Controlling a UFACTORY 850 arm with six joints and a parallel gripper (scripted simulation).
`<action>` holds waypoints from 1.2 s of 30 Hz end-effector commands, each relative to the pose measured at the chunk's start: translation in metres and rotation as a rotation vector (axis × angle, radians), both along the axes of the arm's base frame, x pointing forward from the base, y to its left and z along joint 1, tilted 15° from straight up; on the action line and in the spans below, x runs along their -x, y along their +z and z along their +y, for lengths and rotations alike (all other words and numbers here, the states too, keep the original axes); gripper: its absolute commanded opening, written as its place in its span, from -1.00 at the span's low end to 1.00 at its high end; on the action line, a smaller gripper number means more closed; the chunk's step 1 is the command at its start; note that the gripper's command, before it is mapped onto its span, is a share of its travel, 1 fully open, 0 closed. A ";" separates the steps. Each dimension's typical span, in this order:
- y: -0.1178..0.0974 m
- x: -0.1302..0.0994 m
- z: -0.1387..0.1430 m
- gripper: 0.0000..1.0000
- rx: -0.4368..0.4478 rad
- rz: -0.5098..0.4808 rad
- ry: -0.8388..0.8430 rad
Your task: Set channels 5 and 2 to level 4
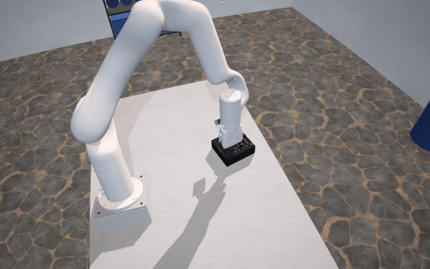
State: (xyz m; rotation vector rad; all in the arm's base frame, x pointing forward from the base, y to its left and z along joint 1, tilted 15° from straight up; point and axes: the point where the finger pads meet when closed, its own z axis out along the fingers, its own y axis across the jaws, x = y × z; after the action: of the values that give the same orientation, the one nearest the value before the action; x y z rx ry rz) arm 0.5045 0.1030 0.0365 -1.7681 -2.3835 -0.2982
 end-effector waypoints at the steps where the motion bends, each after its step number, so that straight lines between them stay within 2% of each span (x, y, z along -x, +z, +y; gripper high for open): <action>1: 0.000 -0.002 -0.002 -1.00 0.000 -0.002 0.000; 12: 0.002 -0.002 -0.003 -1.00 0.000 -0.002 0.000; 28: 0.036 -0.002 -0.012 -1.00 0.000 -0.002 0.000; 36: 0.039 -0.002 -0.013 -1.00 0.000 -0.002 0.000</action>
State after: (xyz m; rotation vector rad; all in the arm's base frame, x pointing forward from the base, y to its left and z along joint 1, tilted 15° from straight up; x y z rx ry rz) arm 0.5057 0.0905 0.0737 -1.7681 -2.3836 -0.2988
